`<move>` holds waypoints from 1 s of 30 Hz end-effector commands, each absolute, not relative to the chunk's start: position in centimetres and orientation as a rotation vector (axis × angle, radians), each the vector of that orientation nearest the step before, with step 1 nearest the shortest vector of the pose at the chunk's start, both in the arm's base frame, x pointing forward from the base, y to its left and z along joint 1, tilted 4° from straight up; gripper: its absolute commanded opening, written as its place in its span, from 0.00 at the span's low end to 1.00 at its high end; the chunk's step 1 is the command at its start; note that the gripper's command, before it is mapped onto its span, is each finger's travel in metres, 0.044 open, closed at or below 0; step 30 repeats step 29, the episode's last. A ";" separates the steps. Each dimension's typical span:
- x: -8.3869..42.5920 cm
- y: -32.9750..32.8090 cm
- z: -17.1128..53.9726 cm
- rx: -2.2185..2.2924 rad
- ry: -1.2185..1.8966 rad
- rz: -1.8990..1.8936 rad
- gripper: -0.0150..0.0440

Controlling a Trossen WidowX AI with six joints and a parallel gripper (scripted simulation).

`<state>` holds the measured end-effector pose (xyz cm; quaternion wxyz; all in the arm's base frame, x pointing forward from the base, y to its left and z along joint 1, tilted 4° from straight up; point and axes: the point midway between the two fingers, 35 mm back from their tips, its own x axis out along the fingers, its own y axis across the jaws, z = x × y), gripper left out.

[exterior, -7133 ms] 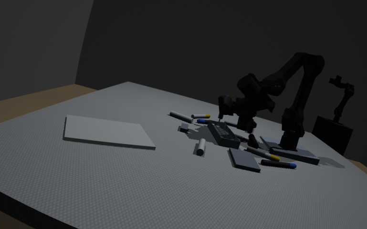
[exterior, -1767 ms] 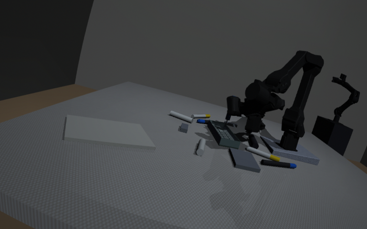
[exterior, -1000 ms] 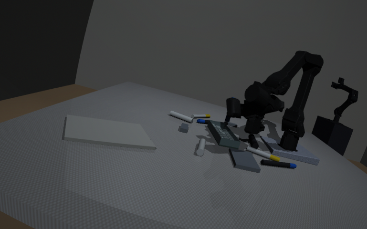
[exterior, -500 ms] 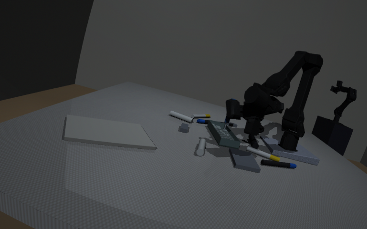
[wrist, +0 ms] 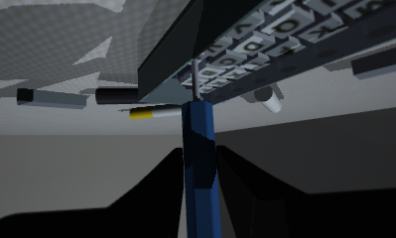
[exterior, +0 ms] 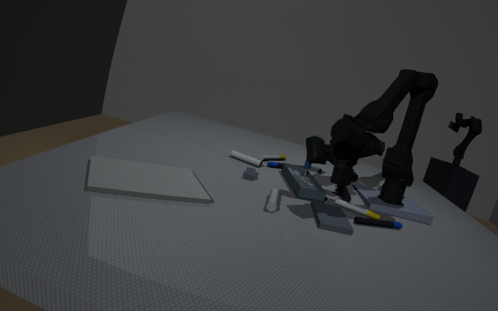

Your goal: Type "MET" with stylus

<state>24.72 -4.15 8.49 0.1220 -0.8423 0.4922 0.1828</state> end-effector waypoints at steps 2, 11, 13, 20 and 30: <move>24.6 -4.2 8.5 -2.464 1.440 0.544 0.39; 24.6 -4.1 9.2 -2.464 1.440 0.544 0.39; 24.6 -4.1 10.1 -2.464 1.440 0.544 0.39; 24.4 -4.0 12.1 -2.464 1.440 0.544 0.39; 24.5 -4.0 11.9 -2.465 1.437 0.547 0.39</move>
